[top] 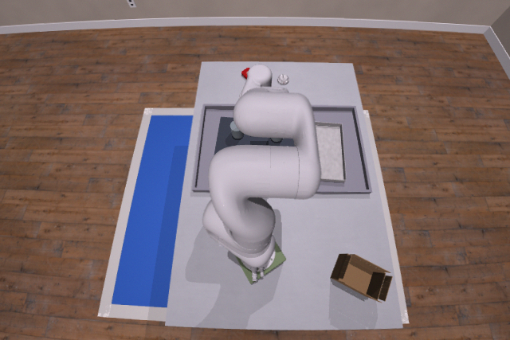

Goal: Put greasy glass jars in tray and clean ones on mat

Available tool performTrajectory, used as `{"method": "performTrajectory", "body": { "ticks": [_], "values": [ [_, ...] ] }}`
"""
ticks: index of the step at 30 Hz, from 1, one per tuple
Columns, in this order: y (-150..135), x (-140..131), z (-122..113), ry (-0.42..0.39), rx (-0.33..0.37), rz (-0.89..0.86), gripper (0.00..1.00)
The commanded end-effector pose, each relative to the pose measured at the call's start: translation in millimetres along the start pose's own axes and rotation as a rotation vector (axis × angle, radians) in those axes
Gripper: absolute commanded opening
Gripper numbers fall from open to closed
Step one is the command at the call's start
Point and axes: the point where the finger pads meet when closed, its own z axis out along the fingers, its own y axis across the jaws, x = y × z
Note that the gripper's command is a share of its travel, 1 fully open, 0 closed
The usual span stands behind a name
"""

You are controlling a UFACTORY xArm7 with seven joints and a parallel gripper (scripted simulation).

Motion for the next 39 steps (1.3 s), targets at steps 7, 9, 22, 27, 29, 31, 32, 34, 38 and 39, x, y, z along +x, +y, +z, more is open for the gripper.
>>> {"method": "performTrajectory", "body": {
  "ticks": [7,9,22,27,29,31,32,34,38,39],
  "values": [
    [0,1,-1,0.004,-0.001,0.000,0.00],
    [0,1,14,0.004,-0.001,0.000,0.00],
    [8,1,78,0.004,-0.001,0.000,0.00],
    [41,0,78,0.004,-0.001,0.000,0.00],
    [49,-1,78,0.004,-0.001,0.000,0.00],
    [65,-1,78,0.004,-0.001,0.000,0.00],
    [73,-2,78,0.004,-0.001,0.000,0.00],
    [89,-2,78,0.004,-0.001,0.000,0.00],
    [89,-2,87,0.004,-0.001,0.000,0.00],
    [89,-2,92,0.004,-0.001,0.000,0.00]
  ]
}}
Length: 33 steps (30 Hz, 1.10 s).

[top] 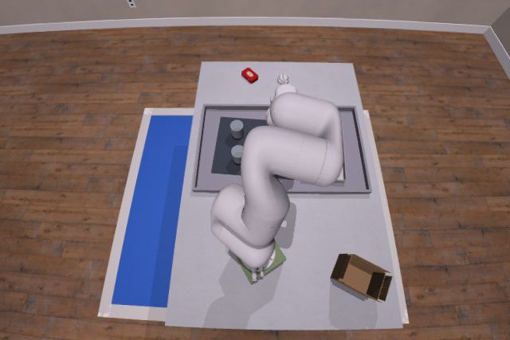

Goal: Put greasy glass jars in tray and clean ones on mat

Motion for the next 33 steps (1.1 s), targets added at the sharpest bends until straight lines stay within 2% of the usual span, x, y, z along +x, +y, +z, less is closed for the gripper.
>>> {"method": "performTrajectory", "body": {
  "ticks": [1,4,6,15,33],
  "values": [
    [0,1,16,0.001,0.003,-0.006,0.00],
    [0,1,30,0.001,0.003,-0.006,0.00],
    [0,1,30,0.001,0.003,-0.006,0.00],
    [-1,1,73,0.001,0.003,-0.006,0.00],
    [-1,5,73,0.001,0.003,-0.006,0.00]
  ]
}}
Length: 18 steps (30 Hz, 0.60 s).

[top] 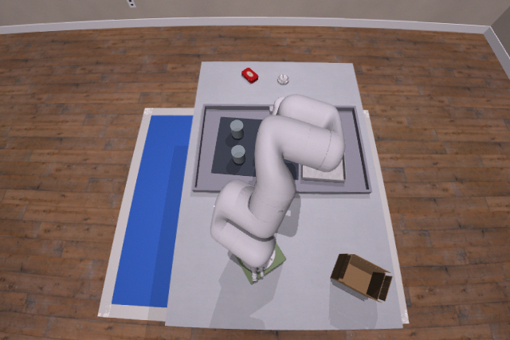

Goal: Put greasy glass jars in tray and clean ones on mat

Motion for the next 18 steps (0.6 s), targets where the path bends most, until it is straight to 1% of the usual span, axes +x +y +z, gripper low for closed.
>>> {"method": "performTrajectory", "body": {
  "ticks": [1,18],
  "values": [
    [0.4,3.0,-1.2,0.003,-0.001,0.000,0.00],
    [0.4,9.0,-1.2,0.003,-0.001,0.000,0.00]
  ]
}}
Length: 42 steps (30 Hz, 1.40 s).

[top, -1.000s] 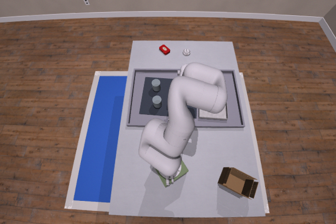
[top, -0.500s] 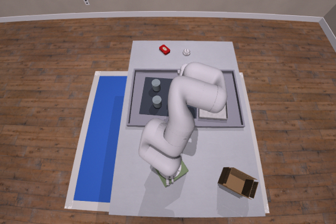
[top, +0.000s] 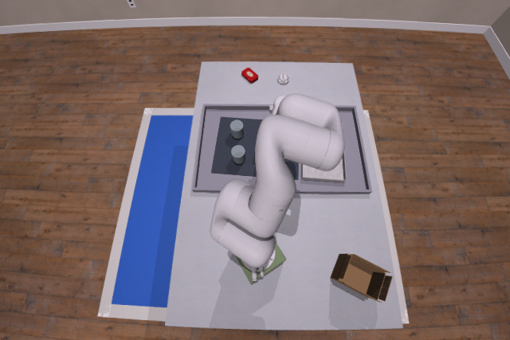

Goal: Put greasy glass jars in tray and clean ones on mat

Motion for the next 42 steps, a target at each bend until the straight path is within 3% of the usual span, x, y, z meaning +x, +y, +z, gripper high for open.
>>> {"method": "performTrajectory", "body": {
  "ticks": [1,42],
  "values": [
    [0.4,3.1,-1.3,0.004,-0.001,0.000,0.00],
    [0.4,12.6,-3.2,0.004,-0.001,0.000,0.00]
  ]
}}
